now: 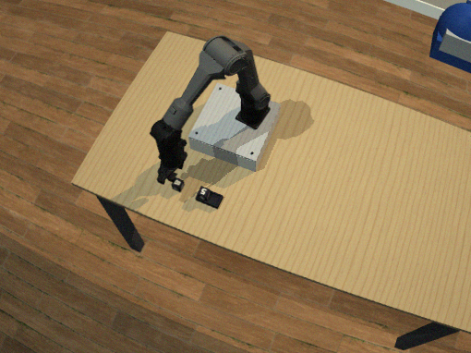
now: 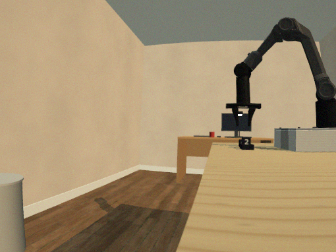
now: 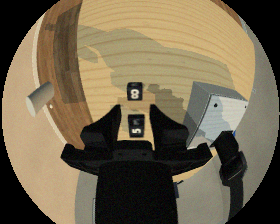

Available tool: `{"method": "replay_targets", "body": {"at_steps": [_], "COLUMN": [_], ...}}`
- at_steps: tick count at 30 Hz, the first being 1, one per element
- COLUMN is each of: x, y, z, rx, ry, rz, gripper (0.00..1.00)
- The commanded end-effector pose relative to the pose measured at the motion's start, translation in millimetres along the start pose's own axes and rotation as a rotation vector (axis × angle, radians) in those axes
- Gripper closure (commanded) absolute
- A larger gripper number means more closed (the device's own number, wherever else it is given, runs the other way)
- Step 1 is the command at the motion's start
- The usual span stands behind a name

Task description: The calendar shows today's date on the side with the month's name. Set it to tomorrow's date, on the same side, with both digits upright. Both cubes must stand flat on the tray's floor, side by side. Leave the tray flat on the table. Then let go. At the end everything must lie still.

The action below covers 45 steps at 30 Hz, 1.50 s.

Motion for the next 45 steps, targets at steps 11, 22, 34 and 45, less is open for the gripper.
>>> {"method": "replay_targets", "body": {"at_steps": [11,22,34,45], "x": [14,29,43,46], "y": [1,0,0,0], "z": [0,1,2,2], "rx": [-0.002,-0.002,-0.002,-0.002], "ry": [0.004,0.003,0.003,0.003], "rz": [0.002,0.002,0.002,0.001], "gripper": [0.41,0.41,0.41,0.41]}}
Point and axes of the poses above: the point where the finger pads meet when closed, its own x axis out along the fingers, its own z axis across the jaws, y = z × x, the point moved 4 cm from there along -x, back along the fingers, and after that the axes turned 12 degrees about x, right-handed, at the moved point
